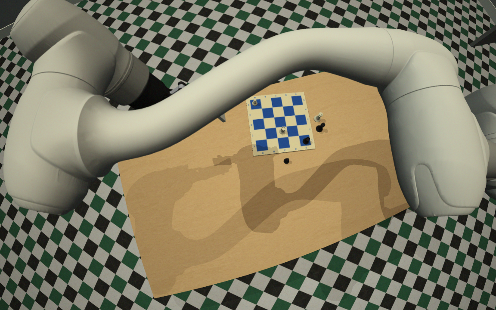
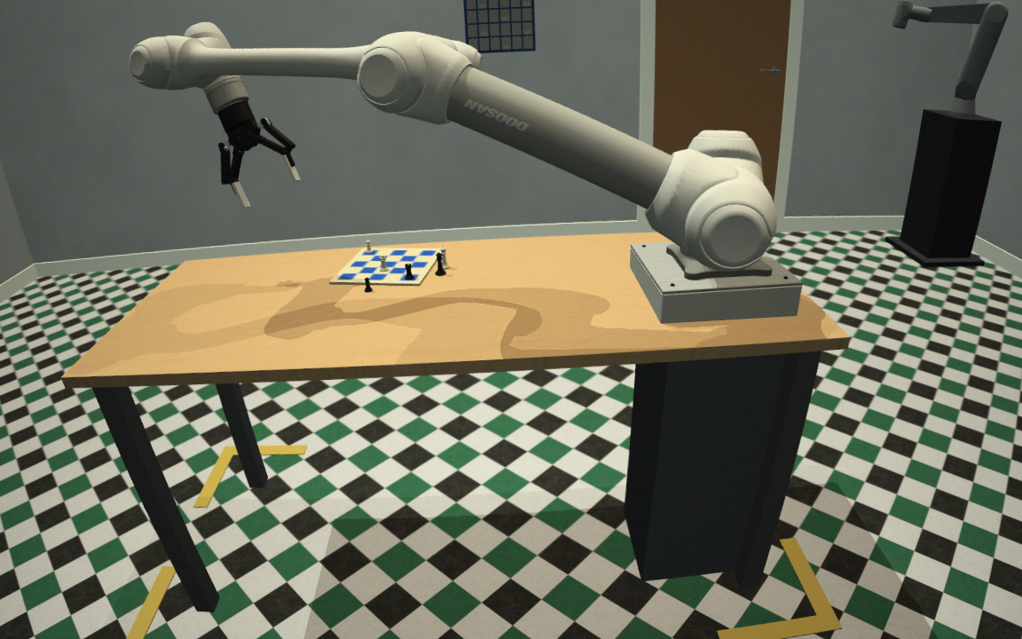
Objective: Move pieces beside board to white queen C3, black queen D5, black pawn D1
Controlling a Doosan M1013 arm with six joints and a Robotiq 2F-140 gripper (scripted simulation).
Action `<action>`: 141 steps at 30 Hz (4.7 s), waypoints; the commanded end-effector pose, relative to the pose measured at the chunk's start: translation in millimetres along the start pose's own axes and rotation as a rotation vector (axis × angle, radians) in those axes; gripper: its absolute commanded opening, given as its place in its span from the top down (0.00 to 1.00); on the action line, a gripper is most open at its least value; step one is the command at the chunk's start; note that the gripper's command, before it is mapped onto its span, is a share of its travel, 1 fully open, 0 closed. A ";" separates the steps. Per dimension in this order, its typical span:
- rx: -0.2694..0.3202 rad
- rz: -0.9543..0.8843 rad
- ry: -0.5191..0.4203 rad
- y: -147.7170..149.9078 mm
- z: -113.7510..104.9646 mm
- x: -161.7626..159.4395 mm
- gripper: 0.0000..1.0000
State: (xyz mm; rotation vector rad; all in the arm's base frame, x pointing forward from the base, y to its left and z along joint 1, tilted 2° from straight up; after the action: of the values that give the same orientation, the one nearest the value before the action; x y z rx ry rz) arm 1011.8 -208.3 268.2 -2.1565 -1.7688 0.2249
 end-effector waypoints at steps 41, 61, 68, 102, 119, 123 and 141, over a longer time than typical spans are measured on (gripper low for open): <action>-0.123 -0.006 0.478 -94.0 93.9 -172.5 0.00; -0.268 -0.008 1.003 -200.5 226.6 -356.9 0.00; -0.304 -0.009 1.128 -224.7 260.3 -396.2 0.00; -0.320 -0.010 1.180 -234.9 274.3 -412.2 0.00; -0.320 -0.010 1.180 -234.9 274.3 -412.2 0.00; -0.318 -0.010 1.180 -235.2 273.1 -412.1 0.00; -0.310 -0.010 1.180 -265.9 198.0 -403.8 0.00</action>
State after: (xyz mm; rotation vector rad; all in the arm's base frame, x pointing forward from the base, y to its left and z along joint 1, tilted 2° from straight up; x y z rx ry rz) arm 616.4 -525.4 129.0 -1.7615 -1.1029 -1.1446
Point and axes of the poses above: the point where the finger pads meet when closed, its own z axis out along the fingers, its own y axis across the jaws, x = y × z, the point moved 10 cm from there along -z, back along the fingers, and after that the axes turned 8 degrees about z, right-handed, at the moved point
